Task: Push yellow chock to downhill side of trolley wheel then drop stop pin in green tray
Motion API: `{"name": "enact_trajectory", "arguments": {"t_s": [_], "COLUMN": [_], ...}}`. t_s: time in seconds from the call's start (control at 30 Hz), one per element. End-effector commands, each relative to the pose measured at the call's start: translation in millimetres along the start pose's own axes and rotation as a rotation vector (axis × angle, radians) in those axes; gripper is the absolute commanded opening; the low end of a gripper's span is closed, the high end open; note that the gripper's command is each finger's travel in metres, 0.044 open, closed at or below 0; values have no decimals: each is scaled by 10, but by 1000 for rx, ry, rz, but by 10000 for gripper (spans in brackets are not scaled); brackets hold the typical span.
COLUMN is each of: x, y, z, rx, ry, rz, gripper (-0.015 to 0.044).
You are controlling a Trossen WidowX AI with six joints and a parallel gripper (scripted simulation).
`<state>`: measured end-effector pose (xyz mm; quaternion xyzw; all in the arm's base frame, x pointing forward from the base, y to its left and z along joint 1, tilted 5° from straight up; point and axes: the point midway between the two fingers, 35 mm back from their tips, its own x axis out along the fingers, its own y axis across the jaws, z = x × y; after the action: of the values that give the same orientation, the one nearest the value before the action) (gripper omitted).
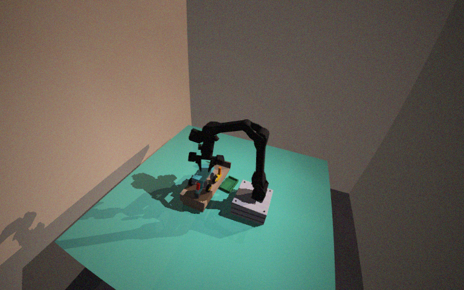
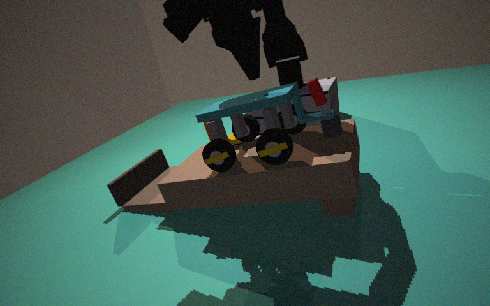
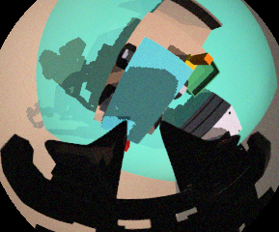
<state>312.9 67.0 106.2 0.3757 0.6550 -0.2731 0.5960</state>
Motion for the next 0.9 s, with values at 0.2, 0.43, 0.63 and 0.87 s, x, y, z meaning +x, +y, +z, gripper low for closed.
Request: {"name": "enact_trajectory", "arguments": {"t_s": [0.2,0.43,0.63,0.87], "x": [13,18,39,150], "y": [230,288,287,288], "z": [-471,-648,-649,-657], "rx": [353,480,480,480], "ry": [70,93,93,93], "rz": [-16,-32,-32,-32], "gripper": [190,190,190,190]}}
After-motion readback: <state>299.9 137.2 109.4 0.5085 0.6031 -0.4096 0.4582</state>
